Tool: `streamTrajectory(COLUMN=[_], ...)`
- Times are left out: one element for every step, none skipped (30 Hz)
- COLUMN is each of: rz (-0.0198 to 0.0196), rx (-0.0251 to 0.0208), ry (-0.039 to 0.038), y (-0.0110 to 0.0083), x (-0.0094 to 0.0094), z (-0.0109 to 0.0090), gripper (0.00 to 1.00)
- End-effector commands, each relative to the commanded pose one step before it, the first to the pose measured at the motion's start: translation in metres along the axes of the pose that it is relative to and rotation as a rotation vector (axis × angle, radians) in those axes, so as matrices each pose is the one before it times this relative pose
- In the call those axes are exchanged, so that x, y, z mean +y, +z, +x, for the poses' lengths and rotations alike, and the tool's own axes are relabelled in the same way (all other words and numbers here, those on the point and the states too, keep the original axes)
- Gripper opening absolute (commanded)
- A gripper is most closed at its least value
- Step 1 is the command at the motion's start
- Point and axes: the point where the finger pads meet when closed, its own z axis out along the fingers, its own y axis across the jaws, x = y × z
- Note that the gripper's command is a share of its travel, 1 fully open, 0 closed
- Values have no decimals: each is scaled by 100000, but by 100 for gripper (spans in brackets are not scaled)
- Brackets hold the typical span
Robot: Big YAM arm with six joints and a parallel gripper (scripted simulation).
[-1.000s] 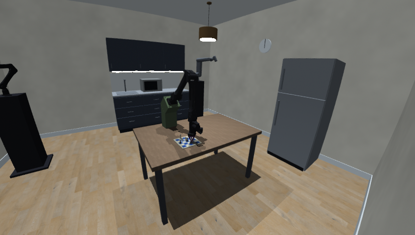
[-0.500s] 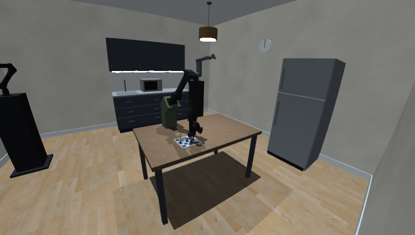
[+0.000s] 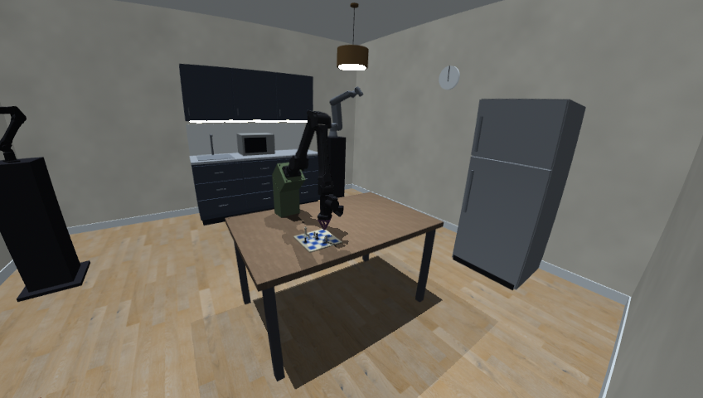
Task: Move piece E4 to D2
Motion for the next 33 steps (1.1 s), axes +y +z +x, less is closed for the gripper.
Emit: streamTrajectory(rz=[1477, 275, 31, 0, 0, -776, -427, 91, 386, 475, 384, 404, 314, -64, -219, -43, 0, 0, 0, 0, 0, 0, 0, 0, 0, 0, 0, 0, 0, 0, 0, 14, 95], rx=[-1412, -138, -59, 0, 0, -113, 434, 44, -346, -498, -407, -432, -335, 68, 233, 47, 0, 1, -1, 0, 0, 0, 0, 0, 0, 0, 0, 0, 0, 0, 0, -14, -92], ry=[-843, 76, -20, 0, 0, -348, -20, 0, -26, -34, 13, -18, -23, 5, 18, 4, 13, 0, 0, 0, 0, 0, 0, 0, 0, 0, 0, 0, 0, 0, 0, -1, -7], y=[-2387, -346, -264, 0, 0, -36, -17, -133, -203, -137, -66, -13, 0, 31, 109, 22, 0, 0, 0, 0, 0, 0, 0, 0, 0, 0, 0, 0, 0, 0, 0, -22, -146], x=[-792, -164, -14, 0, 0, 392, 196, -5, -136, -249, -232, -127, -77, 18, 63, 12, 0, 0, 0, 0, 0, 0, 0, 0, 0, 0, 0, 0, 0, 0, 0, -4, -27], z=[-415, -83, -39, 0, 0, -200, 210, 44, -131, -269, -251, -137, -83, 22, 76, 15, 0, 0, 0, 0, 0, 0, 0, 0, 0, 0, 0, 0, 0, 0, 0, -5, -32], gripper=[33, 33, 33, 33, 33, 33, 33, 33, 33, 33, 33, 100, 100, 100, 100, 100, 100, 100, 100, 100, 100, 100, 100, 100, 100, 100, 100, 100, 100, 100, 100, 100, 100])
